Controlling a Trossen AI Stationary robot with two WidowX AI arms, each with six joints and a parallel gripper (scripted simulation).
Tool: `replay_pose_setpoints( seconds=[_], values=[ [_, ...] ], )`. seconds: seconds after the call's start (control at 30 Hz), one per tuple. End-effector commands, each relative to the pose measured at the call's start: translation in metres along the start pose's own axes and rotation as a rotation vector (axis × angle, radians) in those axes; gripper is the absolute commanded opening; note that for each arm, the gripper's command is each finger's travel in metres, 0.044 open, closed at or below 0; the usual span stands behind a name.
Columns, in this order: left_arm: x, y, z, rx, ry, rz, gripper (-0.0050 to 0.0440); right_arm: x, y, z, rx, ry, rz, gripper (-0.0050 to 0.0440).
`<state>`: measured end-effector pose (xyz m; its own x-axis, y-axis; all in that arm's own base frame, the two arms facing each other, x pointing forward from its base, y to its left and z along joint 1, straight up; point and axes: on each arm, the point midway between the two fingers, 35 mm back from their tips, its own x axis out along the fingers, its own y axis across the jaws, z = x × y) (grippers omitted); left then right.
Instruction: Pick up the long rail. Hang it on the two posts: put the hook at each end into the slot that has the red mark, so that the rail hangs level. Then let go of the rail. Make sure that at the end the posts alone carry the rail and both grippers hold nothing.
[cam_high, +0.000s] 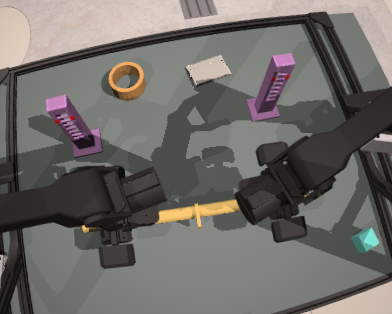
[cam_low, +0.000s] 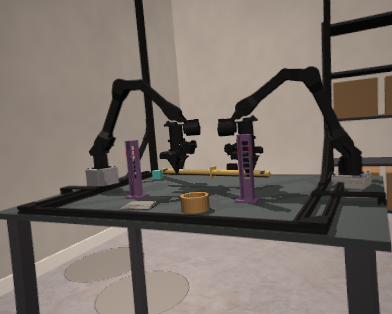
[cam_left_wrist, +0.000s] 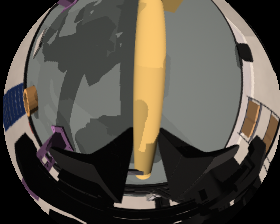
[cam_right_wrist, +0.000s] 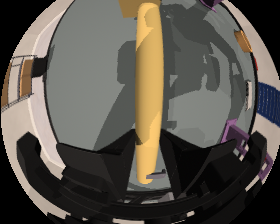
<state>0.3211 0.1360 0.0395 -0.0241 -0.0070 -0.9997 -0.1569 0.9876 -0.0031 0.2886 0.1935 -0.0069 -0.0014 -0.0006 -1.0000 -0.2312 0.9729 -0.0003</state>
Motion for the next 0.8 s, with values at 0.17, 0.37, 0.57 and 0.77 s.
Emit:
replay_pose_setpoints(
  seconds=[0.17, 0.37, 0.57, 0.77],
  values=[
    [-0.006, 0.038, -0.004, -0.032, -0.025, 0.003, 0.0000, -0.001, -0.049, 0.007, -0.033, -0.001, 0.000, 0.0000],
    [-0.005, 0.049, -0.007, -0.041, -0.025, 0.003, 0.0000, -0.001, -0.063, 0.008, -0.042, -0.001, 0.000, 0.0000],
    [-0.007, 0.041, -0.003, -0.050, -0.025, 0.003, 0.0000, -0.003, -0.058, 0.005, -0.051, -0.002, 0.000, 0.0000],
    [-0.007, 0.041, -0.003, -0.050, -0.026, 0.003, 0.0000, -0.003, -0.058, 0.005, -0.051, -0.001, 0.000, 0.0000]
  ],
)
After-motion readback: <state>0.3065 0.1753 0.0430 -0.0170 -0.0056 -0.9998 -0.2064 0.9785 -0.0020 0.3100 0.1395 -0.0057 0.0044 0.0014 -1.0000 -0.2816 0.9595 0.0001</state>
